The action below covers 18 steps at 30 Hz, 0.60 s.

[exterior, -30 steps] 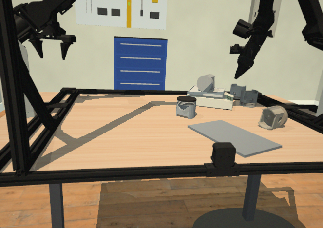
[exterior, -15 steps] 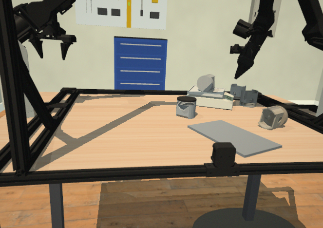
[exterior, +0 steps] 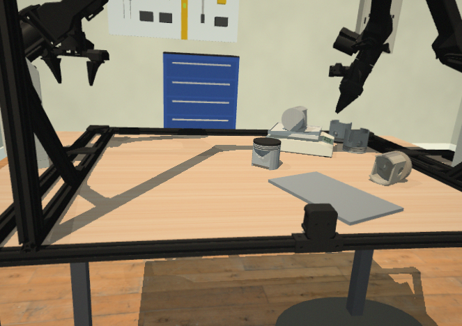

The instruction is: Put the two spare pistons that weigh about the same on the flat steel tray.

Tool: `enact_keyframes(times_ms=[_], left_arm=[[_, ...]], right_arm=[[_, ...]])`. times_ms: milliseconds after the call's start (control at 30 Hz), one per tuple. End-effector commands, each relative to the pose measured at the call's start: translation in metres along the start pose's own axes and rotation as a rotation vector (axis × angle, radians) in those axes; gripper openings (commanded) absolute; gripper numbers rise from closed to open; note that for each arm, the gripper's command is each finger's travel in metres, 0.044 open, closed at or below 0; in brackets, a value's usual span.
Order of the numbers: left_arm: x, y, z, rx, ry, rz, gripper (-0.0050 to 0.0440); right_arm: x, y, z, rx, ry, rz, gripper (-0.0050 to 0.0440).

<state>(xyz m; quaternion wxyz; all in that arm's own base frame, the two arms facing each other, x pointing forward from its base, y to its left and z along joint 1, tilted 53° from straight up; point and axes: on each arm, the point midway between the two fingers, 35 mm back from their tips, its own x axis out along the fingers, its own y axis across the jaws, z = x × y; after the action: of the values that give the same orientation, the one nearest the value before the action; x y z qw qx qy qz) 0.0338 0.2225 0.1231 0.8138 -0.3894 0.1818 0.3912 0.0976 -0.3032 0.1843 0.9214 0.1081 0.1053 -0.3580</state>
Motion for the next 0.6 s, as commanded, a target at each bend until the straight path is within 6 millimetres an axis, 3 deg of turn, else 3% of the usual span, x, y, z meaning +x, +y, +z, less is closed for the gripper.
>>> enact_keyframes(times_ms=[0, 567], left_arm=[[0.0, 0.0, 0.0, 0.001, -0.001, -0.003, 0.044], [0.0, 0.0, 0.0, 0.001, -0.001, -0.003, 0.044]], right_arm=[[-0.003, 0.002, -0.002, 0.022, 0.022, -0.01, 0.0378], [-0.054, 0.051, -0.028, 0.247, 0.349, -0.051, 0.0378]])
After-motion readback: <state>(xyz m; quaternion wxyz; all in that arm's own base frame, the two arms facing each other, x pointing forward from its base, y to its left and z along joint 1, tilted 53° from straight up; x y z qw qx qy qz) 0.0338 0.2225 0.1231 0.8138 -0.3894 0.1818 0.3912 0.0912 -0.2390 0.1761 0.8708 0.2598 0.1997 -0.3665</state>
